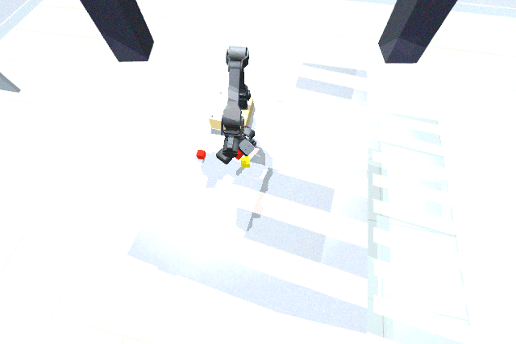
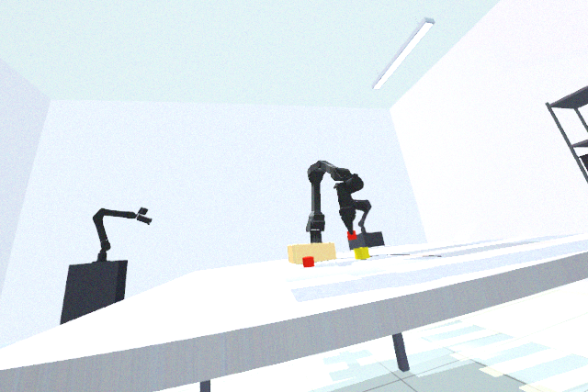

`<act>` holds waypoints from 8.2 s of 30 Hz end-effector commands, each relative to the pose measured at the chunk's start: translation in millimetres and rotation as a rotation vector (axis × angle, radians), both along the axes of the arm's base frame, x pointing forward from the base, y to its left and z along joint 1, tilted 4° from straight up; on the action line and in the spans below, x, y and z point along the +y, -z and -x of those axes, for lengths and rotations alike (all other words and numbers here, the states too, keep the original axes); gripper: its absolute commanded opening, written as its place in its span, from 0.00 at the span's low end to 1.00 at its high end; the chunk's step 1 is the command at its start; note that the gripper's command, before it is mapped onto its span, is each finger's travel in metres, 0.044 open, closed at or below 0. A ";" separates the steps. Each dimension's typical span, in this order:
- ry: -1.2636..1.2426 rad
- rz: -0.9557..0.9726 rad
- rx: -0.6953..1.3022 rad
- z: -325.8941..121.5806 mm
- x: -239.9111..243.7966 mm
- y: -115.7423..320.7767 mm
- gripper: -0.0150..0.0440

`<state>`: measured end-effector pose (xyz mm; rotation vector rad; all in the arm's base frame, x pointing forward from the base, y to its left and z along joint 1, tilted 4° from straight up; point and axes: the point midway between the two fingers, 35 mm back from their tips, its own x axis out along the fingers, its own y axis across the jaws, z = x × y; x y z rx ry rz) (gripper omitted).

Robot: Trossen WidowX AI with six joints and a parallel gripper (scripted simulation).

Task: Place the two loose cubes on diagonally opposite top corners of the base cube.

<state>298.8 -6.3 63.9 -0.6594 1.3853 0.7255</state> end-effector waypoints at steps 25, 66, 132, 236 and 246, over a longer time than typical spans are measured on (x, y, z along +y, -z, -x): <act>0.055 -0.004 0.005 6.6 12.4 27.8 0.43; 0.053 -0.003 0.006 6.9 11.9 25.1 0.60; 2.650 -0.104 0.153 42.5 -190.0 -20.5 0.70; 2.232 -0.084 0.130 21.1 -157.4 -22.2 0.43; 1.869 -0.067 0.111 6.7 -127.2 -23.6 0.43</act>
